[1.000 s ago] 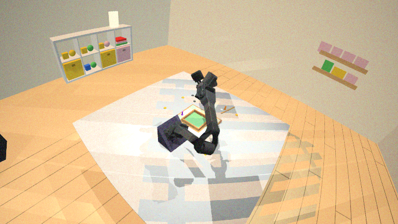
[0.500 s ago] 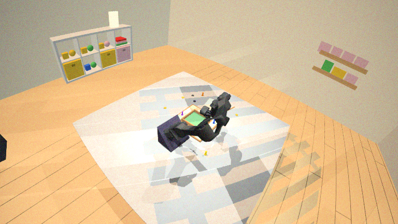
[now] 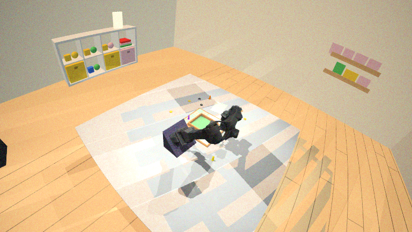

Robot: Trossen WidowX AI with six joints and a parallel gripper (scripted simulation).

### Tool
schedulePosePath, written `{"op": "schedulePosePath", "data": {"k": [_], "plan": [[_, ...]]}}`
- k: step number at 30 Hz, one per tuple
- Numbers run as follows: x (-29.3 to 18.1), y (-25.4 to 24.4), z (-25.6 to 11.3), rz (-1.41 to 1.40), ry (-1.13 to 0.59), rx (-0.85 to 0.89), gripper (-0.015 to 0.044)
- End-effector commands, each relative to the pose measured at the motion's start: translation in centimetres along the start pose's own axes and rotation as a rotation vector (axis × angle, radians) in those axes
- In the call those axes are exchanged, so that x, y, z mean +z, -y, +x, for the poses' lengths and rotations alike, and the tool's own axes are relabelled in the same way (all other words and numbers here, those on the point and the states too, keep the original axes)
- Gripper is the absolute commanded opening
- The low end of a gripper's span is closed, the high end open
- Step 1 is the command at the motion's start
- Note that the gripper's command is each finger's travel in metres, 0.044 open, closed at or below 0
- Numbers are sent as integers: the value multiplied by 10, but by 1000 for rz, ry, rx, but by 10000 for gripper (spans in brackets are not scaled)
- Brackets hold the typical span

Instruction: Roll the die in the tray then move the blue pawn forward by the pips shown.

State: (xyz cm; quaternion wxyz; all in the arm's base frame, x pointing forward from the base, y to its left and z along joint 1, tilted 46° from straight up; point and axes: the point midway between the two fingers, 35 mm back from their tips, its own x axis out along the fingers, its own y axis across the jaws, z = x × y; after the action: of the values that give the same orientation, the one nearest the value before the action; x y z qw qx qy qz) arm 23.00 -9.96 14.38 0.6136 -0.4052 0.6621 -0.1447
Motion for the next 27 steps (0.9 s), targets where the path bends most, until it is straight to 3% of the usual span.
{"op": "schedulePosePath", "data": {"k": [1, 26, 27], "plan": [[-3, 2, 12, -4, -5, -5, 275], [-3, 2, 45, -4, -6, -7, 275], [-3, 2, 45, -4, -6, -7, 249]]}}
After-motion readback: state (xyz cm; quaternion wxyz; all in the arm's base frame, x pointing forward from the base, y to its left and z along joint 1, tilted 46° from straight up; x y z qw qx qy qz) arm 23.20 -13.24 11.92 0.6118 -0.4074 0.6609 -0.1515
